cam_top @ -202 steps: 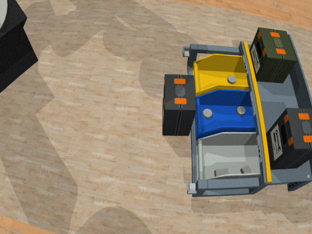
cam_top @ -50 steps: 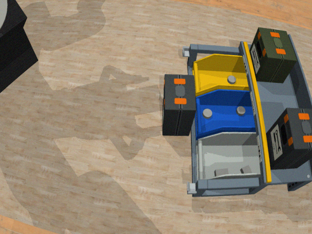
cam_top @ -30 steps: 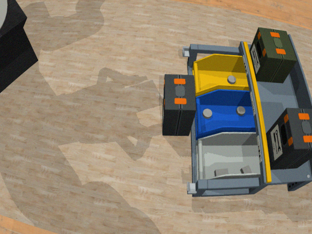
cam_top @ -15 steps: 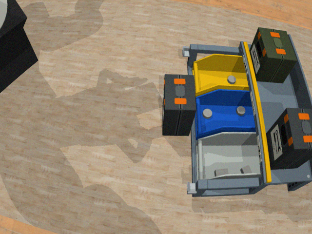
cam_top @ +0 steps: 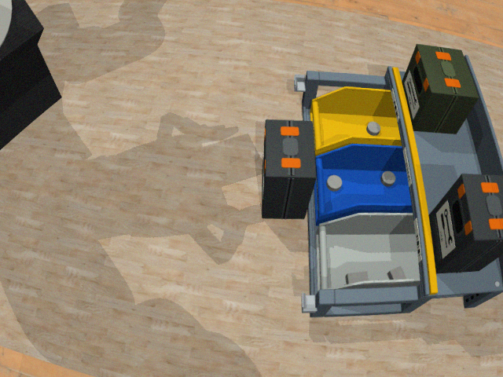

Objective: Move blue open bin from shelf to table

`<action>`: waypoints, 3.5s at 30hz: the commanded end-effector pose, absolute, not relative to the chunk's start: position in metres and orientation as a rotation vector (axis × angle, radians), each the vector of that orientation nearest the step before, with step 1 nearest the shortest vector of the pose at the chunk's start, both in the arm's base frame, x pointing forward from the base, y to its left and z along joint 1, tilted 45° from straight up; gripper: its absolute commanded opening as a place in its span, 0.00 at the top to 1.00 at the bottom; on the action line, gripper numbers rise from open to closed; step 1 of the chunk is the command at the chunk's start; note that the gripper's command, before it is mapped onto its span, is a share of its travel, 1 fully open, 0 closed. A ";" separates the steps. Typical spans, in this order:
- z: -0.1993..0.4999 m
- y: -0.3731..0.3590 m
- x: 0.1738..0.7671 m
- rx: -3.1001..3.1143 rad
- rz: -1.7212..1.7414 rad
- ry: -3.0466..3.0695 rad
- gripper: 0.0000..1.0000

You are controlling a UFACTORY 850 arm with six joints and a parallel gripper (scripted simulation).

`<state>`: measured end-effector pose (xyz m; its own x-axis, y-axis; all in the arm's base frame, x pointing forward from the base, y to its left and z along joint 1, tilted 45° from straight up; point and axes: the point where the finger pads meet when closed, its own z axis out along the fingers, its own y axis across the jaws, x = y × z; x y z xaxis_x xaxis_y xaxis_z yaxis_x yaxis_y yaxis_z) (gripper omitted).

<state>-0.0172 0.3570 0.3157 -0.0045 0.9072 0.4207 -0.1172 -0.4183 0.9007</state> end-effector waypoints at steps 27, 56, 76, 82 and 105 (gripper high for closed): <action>0.316 0.357 -0.018 1.437 1.556 0.869 0.00; 0.316 0.357 -0.018 1.437 1.556 0.869 0.00; 0.316 0.357 -0.018 1.437 1.556 0.869 0.00; 0.316 0.357 -0.018 1.502 1.360 1.028 0.00; 0.316 0.357 -0.018 1.574 1.048 1.247 0.00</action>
<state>-0.0183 0.3570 0.3169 0.1405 0.9807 0.1360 0.2440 -0.1674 0.9552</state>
